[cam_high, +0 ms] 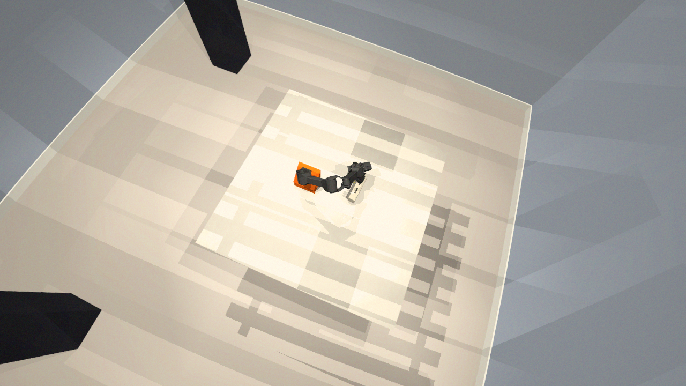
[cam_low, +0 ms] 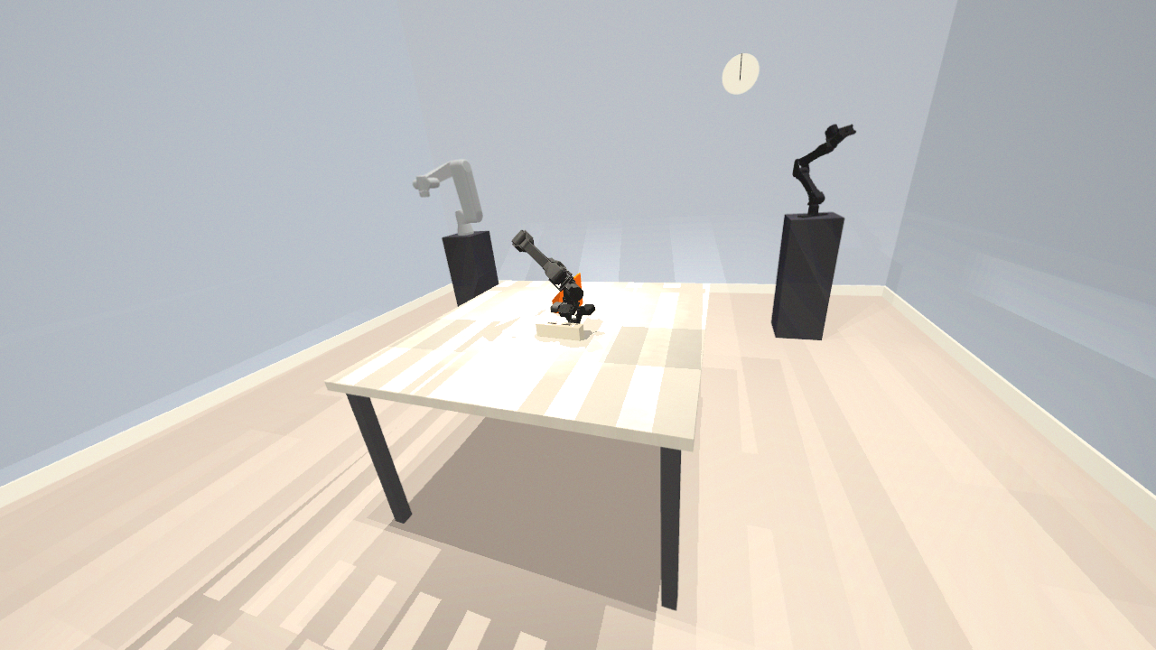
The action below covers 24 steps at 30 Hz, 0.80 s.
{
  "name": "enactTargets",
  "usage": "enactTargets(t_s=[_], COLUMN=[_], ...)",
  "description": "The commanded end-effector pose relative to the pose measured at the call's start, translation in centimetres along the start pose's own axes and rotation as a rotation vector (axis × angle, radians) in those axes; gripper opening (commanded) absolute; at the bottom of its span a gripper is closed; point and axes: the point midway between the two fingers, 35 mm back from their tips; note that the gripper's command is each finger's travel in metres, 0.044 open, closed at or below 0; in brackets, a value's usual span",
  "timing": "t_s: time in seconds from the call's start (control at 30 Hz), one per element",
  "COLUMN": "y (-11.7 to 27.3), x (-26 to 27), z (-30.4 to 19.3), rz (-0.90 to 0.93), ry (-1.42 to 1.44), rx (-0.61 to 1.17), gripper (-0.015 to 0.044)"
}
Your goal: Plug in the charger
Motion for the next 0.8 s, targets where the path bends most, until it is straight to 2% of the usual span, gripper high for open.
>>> enactTargets(t_s=[0.0,0.77], y=[0.09,0.0], x=[0.07,0.0], z=[0.18,0.01], rz=[0.001,0.0], ry=[-0.006,0.0], rx=[-0.005,0.0], gripper=[0.0,0.0])
Point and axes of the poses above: the point midway between the two fingers, 35 mm back from their tips, its own y axis back along the fingers, its own x axis across the jaws, z = x × y, and after that the axes turned 14 degrees about -y, right-handed
